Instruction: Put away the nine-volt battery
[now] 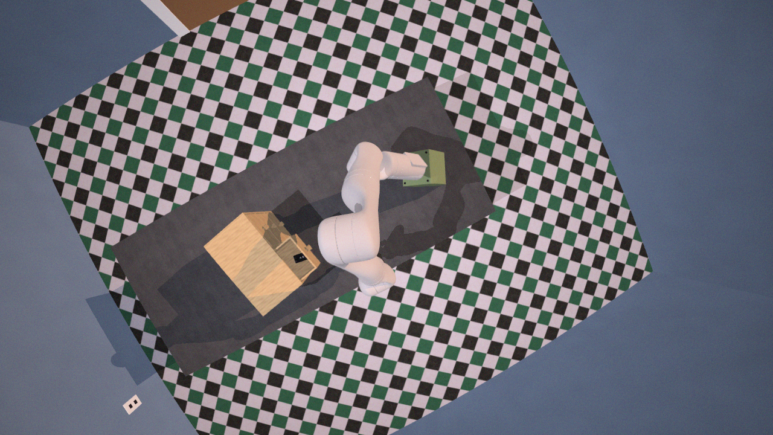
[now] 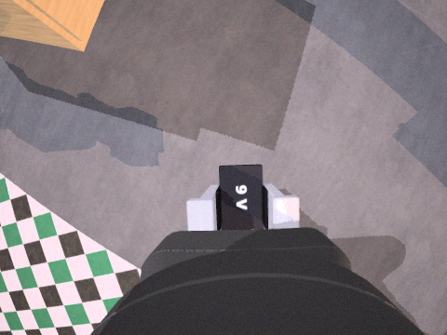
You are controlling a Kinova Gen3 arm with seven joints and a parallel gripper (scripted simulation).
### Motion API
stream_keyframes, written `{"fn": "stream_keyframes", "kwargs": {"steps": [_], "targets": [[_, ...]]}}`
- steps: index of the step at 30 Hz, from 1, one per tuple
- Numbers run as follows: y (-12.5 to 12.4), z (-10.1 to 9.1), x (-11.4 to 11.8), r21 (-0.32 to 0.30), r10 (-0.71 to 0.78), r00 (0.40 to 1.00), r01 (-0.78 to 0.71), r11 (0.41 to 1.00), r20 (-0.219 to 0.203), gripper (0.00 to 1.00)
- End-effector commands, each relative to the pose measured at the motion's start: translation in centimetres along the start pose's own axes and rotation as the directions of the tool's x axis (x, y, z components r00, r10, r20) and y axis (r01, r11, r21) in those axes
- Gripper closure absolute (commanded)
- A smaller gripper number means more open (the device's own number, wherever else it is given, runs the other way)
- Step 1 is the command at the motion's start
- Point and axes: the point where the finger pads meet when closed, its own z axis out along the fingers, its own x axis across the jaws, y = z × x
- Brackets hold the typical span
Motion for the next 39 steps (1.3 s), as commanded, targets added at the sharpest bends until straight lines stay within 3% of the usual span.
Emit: {"fn": "stream_keyframes", "kwargs": {"steps": [1,9,26,33,39], "targets": [[0.6,-1.4,-0.2,-0.02,-0.004,1.0,0.005,1.0,0.012,0.49],[0.6,-3.2,-0.2,-0.02,-0.004,1.0,0.005,1.0,0.012,0.49],[0.5,-3.3,-0.2,-0.02,0.004,1.0,-0.004,1.0,0.011,0.49],[0.0,-3.3,-0.1,-0.02,0.055,0.998,-0.055,0.998,0.01,0.49],[-1.5,-3.2,0.2,-0.022,0.199,0.98,-0.199,0.98,0.006,0.49]]}}
